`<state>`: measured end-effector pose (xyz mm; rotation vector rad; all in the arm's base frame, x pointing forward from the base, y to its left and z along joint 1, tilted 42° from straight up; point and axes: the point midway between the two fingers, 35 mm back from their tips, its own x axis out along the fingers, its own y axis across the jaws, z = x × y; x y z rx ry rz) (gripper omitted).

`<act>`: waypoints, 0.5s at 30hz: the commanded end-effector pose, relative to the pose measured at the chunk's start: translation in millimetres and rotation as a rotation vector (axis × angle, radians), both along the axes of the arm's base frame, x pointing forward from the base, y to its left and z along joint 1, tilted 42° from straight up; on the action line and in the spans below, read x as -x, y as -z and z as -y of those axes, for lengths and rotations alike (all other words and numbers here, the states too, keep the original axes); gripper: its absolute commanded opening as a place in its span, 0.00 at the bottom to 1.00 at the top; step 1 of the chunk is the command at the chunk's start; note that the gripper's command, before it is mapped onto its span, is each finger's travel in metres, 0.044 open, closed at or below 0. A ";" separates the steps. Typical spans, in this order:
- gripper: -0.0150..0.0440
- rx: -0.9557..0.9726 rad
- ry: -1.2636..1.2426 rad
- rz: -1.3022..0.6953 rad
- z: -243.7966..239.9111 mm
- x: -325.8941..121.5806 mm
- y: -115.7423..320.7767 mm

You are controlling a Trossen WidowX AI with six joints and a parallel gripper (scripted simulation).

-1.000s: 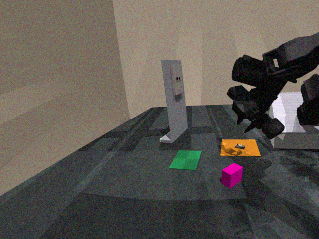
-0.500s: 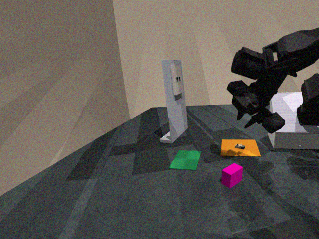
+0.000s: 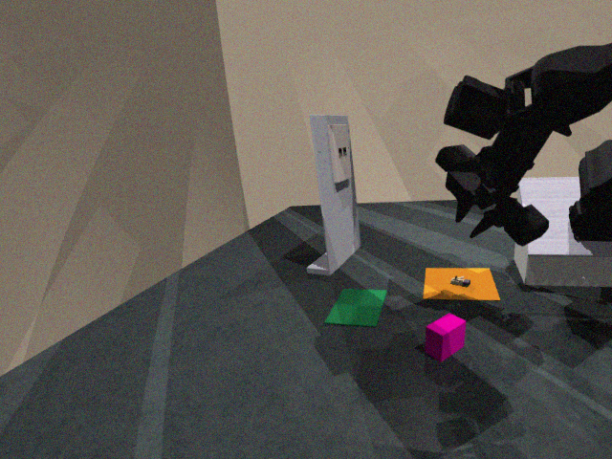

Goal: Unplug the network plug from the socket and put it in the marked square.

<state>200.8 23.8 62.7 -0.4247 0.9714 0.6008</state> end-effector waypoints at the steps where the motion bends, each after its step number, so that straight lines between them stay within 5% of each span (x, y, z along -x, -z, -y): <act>1: 0.52 -0.004 -0.005 0.012 1.8 -0.9 -6.1; 15: 0.52 -0.006 -0.004 0.015 10.6 1.8 -17.3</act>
